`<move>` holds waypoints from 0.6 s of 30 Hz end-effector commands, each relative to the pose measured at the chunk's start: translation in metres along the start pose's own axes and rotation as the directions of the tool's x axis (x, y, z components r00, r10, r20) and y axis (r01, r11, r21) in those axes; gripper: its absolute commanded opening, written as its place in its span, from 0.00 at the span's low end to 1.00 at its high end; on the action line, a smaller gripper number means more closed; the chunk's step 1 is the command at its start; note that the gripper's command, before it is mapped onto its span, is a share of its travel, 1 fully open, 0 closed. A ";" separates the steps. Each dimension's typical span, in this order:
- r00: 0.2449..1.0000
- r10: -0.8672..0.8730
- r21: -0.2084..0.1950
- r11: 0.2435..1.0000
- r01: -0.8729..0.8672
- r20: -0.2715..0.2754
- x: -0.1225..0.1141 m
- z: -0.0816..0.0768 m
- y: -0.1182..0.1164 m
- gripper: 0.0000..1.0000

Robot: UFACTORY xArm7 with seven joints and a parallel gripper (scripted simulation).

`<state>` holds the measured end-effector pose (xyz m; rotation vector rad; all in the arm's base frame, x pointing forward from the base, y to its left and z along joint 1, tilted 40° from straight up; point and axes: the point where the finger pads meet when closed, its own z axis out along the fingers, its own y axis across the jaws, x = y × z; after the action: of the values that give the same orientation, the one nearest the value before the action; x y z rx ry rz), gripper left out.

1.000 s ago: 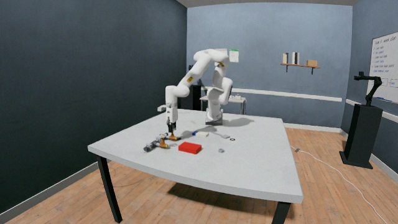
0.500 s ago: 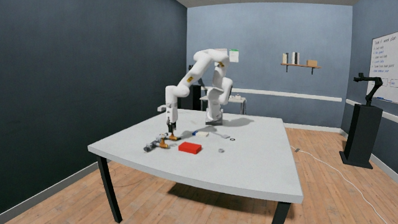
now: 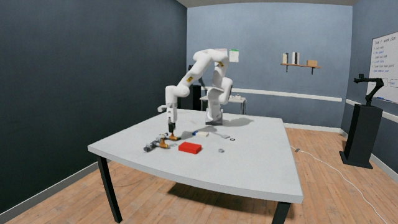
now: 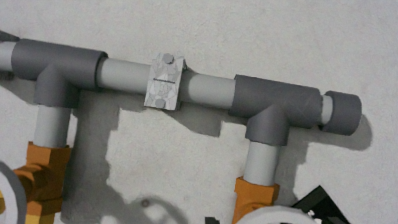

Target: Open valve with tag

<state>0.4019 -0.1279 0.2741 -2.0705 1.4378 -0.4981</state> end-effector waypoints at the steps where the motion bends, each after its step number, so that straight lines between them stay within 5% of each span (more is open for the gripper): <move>1: 0.991 -0.134 0.004 0.991 0.134 -0.002 0.001 -0.001 -0.001 0.00; 10: 0.905 -0.425 0.004 0.905 0.425 -0.003 0.001 -0.001 -0.001 0.00; 18: 0.649 -0.761 0.000 0.649 0.761 -0.004 0.001 -0.001 -0.001 0.00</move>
<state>0.4019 -0.1277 0.2737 -2.5248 0.7584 -0.7347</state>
